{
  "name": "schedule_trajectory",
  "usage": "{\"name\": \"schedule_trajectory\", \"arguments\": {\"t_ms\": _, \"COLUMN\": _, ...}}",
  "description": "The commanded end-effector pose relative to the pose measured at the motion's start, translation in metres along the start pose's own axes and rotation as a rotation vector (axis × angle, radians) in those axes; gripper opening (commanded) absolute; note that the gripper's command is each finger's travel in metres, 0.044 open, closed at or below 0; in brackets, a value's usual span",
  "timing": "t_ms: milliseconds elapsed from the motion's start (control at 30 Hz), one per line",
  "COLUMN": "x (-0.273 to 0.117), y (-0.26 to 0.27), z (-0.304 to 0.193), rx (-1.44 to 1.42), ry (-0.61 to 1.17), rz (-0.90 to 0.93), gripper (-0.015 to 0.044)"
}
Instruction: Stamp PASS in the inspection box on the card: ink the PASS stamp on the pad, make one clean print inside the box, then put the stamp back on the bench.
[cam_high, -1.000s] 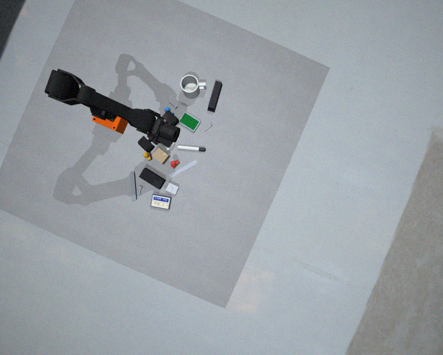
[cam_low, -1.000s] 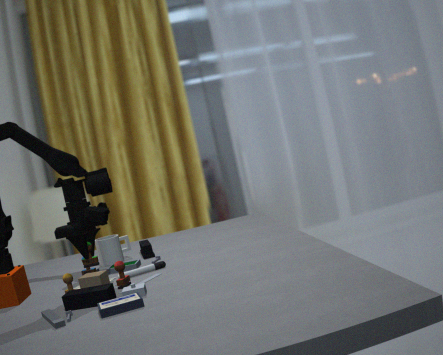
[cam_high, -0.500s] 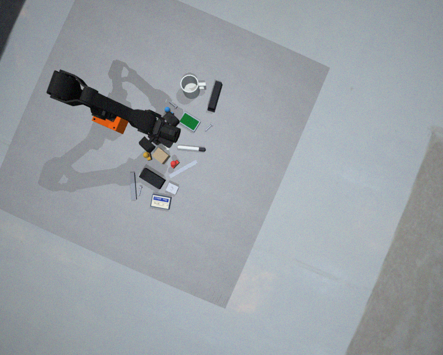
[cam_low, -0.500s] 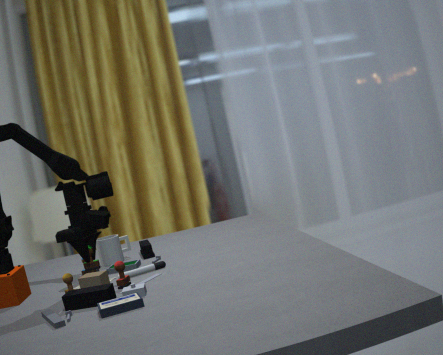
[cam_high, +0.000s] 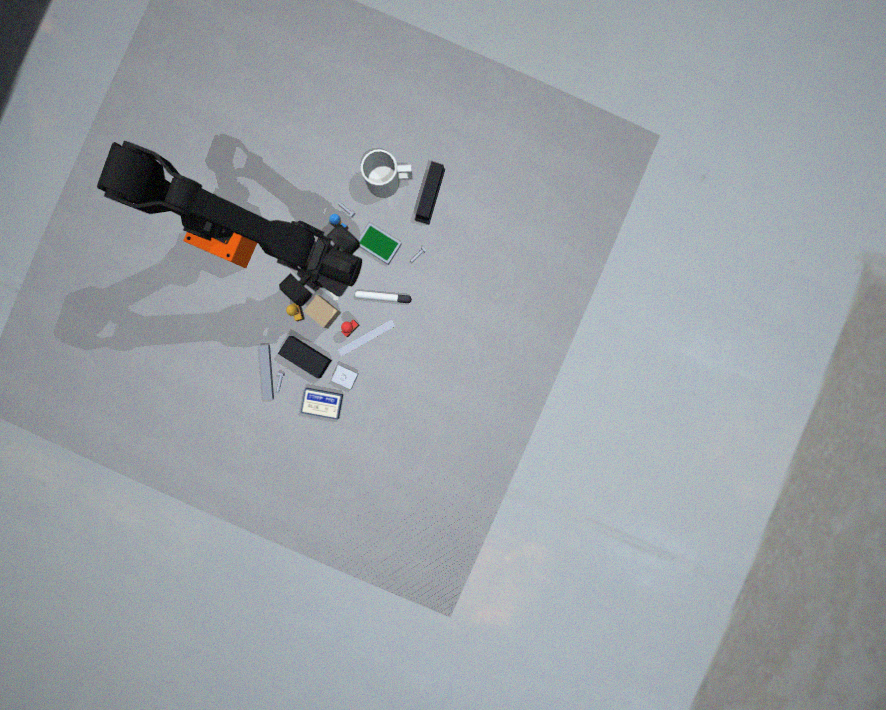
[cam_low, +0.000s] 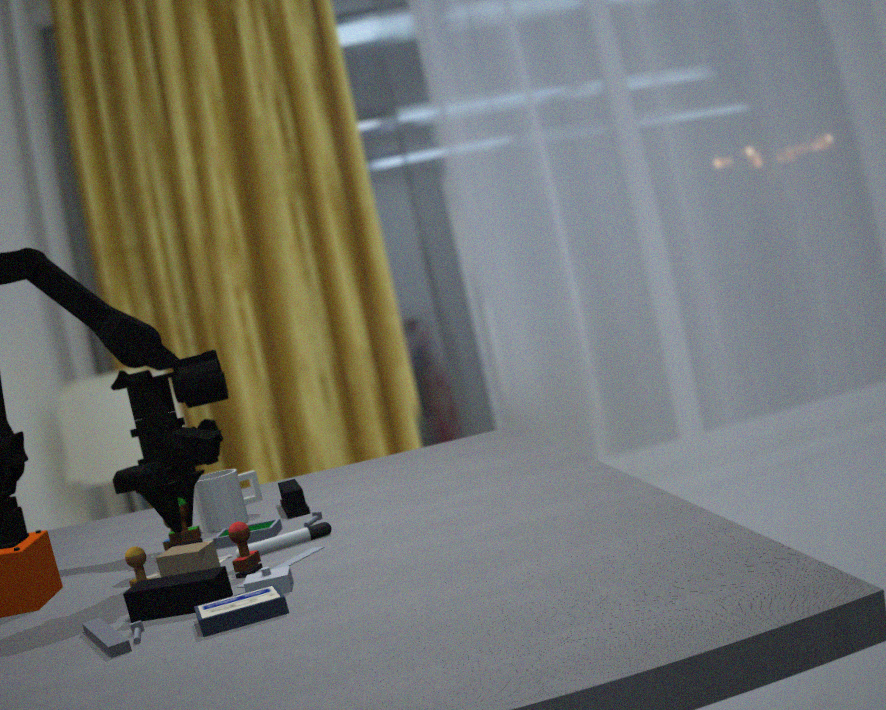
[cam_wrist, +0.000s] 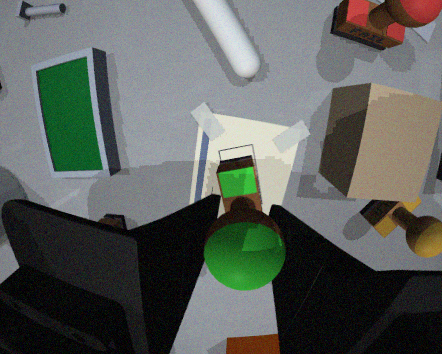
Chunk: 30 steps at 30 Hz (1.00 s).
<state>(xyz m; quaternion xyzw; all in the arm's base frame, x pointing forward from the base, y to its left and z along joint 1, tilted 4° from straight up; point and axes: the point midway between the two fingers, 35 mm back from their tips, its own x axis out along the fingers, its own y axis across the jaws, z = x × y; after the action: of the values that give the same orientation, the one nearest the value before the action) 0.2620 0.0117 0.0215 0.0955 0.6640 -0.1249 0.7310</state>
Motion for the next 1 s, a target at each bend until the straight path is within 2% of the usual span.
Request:
{"name": "schedule_trajectory", "arguments": {"t_ms": 0, "x": 0.003, "y": 0.0, "z": -0.001, "rx": 0.0, "ry": 0.003, "rz": 0.002, "gripper": 0.0}}
{"name": "schedule_trajectory", "arguments": {"t_ms": 967, "x": 0.022, "y": 0.0, "z": -0.003, "rx": 0.0, "ry": 0.0, "rz": 0.002, "gripper": 0.0}}
